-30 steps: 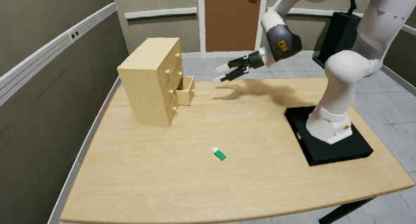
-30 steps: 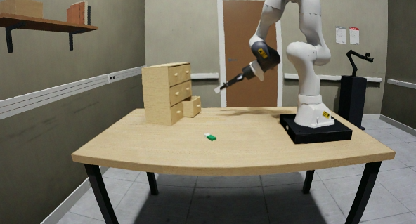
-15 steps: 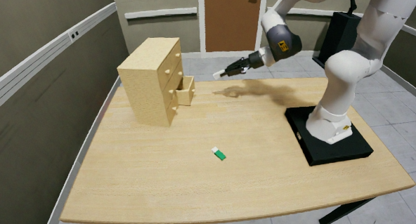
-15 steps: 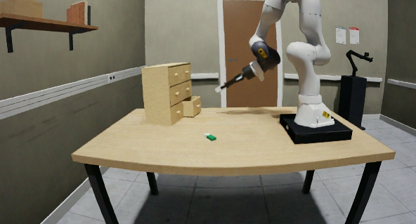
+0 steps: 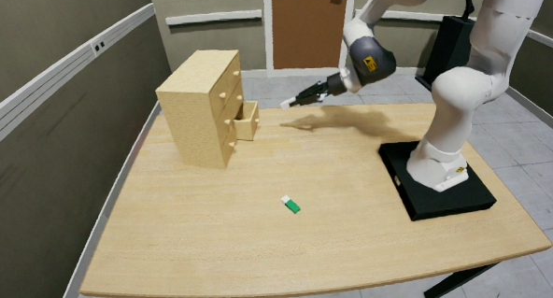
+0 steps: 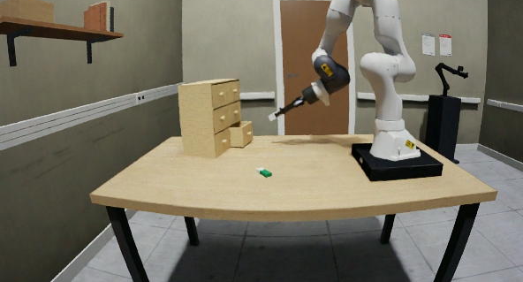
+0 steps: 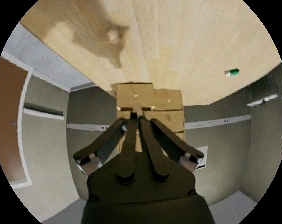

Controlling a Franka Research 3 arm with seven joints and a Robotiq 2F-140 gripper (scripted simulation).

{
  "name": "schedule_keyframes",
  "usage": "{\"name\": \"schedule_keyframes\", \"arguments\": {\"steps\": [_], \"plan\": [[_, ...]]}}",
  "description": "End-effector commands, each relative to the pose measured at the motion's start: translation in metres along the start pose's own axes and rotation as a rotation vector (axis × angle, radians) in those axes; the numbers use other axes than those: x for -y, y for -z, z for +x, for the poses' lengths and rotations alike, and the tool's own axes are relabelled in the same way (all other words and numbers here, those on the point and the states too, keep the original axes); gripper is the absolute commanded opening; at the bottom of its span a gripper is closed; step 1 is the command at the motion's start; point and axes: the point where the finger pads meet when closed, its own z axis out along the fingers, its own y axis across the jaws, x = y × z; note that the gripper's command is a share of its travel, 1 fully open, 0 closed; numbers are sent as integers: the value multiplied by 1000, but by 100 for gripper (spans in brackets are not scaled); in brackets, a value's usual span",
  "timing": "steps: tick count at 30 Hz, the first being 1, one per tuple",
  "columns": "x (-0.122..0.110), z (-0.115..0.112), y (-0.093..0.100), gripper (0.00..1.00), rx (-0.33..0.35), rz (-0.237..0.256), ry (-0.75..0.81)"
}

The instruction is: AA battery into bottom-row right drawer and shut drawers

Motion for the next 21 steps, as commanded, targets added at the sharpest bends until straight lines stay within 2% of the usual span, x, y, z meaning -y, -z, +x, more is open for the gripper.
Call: {"name": "schedule_keyframes", "arguments": {"steps": [1, 6, 8, 15, 21], "plan": [[2, 7, -15, 10, 0, 7, 40], [2, 20, -41, 10, 0, 7, 40], [2, 20, -41, 10, 0, 7, 40], [3, 35, -73, 10, 0, 7, 40], [4, 41, -84, 10, 0, 7, 40]]}}
